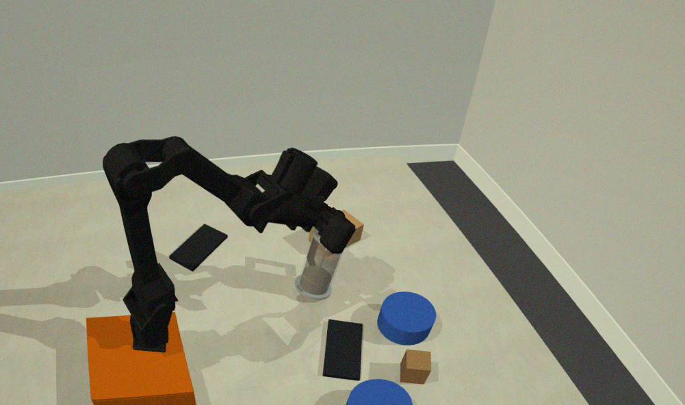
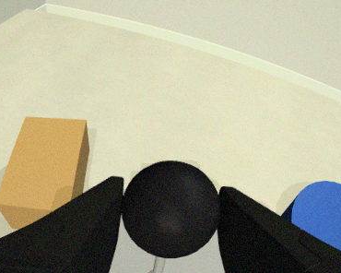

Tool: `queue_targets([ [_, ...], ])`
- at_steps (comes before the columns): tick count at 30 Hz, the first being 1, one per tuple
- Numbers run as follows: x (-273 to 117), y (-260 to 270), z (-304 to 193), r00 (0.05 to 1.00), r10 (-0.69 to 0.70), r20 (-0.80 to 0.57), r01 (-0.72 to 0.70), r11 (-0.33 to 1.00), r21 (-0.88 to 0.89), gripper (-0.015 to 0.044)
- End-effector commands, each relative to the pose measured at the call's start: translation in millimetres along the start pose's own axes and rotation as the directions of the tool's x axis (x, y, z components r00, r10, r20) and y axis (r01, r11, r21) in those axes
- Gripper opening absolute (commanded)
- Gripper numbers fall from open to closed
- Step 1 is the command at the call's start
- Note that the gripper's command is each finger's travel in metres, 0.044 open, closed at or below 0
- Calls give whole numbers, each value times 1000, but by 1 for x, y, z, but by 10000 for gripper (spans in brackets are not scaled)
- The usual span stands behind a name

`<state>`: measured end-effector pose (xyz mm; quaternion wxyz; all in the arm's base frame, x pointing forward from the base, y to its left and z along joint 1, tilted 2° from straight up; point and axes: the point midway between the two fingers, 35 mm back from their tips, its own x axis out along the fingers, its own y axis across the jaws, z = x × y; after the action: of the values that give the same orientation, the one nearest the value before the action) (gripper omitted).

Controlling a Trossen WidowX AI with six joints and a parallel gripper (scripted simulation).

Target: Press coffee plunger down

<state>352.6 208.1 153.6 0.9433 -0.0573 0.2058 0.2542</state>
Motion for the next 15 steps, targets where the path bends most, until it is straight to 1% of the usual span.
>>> queue_targets([
  [1,5,0,-11,999,1,-38,-2,1000,-7,125],
  [15,6,0,-9,999,1,-38,-2,1000,-7,125],
])
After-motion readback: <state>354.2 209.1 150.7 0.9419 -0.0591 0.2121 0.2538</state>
